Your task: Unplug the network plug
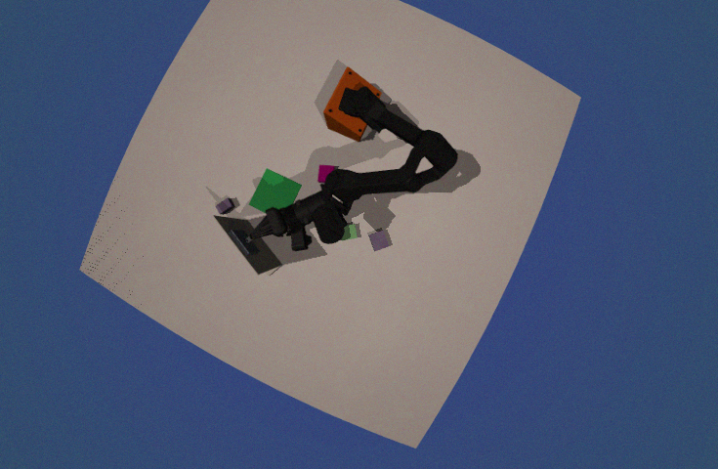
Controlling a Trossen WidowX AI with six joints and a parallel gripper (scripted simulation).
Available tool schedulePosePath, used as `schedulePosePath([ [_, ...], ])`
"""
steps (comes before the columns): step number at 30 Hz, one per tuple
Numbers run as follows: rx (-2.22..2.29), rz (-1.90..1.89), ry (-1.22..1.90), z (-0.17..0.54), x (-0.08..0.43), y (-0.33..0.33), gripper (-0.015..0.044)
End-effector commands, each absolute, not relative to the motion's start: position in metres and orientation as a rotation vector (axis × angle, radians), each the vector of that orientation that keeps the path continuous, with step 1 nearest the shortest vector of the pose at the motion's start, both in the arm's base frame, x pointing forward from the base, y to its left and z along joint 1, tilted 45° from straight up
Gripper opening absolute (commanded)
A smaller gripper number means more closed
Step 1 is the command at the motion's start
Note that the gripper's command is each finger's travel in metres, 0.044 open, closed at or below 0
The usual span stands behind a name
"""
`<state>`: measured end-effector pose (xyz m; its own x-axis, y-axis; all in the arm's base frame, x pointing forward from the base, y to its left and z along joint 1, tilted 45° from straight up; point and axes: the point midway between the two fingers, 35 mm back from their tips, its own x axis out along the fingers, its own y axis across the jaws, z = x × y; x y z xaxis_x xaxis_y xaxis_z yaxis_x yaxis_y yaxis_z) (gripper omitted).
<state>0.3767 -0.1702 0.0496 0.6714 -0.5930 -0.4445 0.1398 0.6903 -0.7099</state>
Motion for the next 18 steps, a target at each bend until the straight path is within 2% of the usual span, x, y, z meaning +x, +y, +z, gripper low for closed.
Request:
schedulePosePath([
  [1,-0.695,-0.451,0.724,0.0503,0.3741,-0.1687,0.0],
  [18,-0.695,-0.451,0.725,0.0531,0.3657,-0.164,0.0],
])
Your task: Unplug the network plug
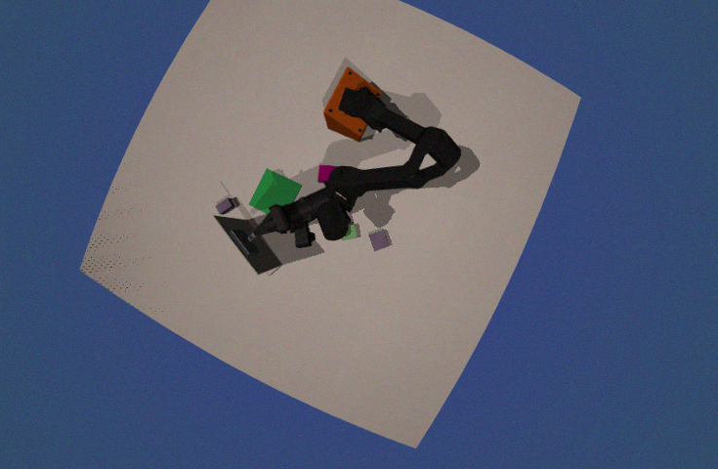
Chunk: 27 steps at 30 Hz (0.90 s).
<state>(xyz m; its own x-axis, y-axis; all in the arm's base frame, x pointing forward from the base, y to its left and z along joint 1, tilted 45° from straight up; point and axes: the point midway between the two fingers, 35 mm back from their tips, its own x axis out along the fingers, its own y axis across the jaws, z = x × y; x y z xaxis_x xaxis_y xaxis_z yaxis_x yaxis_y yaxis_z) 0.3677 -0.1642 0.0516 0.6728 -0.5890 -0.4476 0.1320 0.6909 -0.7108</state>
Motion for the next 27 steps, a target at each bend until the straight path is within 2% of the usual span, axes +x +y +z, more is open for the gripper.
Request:
schedulePosePath([
  [1,-0.695,-0.451,0.725,0.053,0.365,-0.164,0.0],
  [27,-0.694,-0.45,0.725,0.058,0.353,-0.157,0.0],
])
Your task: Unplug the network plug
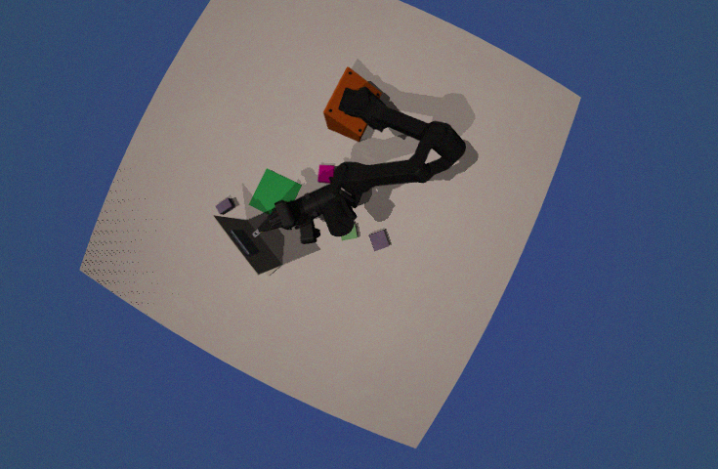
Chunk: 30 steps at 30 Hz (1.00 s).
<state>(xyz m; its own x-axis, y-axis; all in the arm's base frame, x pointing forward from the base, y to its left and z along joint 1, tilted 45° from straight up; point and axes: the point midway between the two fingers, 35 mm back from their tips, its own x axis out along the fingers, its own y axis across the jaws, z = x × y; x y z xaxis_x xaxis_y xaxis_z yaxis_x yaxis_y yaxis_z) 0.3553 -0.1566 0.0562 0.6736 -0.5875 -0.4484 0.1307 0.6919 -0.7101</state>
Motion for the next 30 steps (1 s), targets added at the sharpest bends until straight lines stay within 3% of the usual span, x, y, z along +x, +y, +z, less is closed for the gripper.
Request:
schedulePosePath([
  [1,-0.694,-0.45,0.725,0.058,0.353,-0.156,0.0],
  [30,-0.694,-0.45,0.726,0.063,0.34,-0.149,0.0],
])
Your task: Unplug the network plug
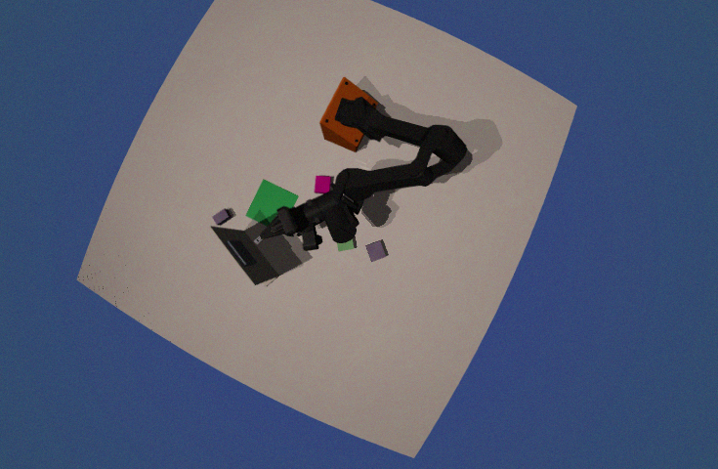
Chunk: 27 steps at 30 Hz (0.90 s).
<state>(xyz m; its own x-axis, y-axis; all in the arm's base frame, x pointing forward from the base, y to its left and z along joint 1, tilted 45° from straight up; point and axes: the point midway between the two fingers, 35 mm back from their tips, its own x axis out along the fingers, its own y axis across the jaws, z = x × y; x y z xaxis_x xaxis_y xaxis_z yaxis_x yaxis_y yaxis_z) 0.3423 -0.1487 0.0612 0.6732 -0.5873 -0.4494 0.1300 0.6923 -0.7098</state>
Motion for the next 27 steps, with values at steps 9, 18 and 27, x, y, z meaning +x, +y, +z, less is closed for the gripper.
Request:
schedulePosePath([
  [9,-0.694,-0.45,0.726,0.064,0.337,-0.146,0.0],
  [18,-0.694,-0.45,0.727,0.065,0.333,-0.144,0.0],
  [27,-0.694,-0.45,0.727,0.067,0.329,-0.142,0.0],
])
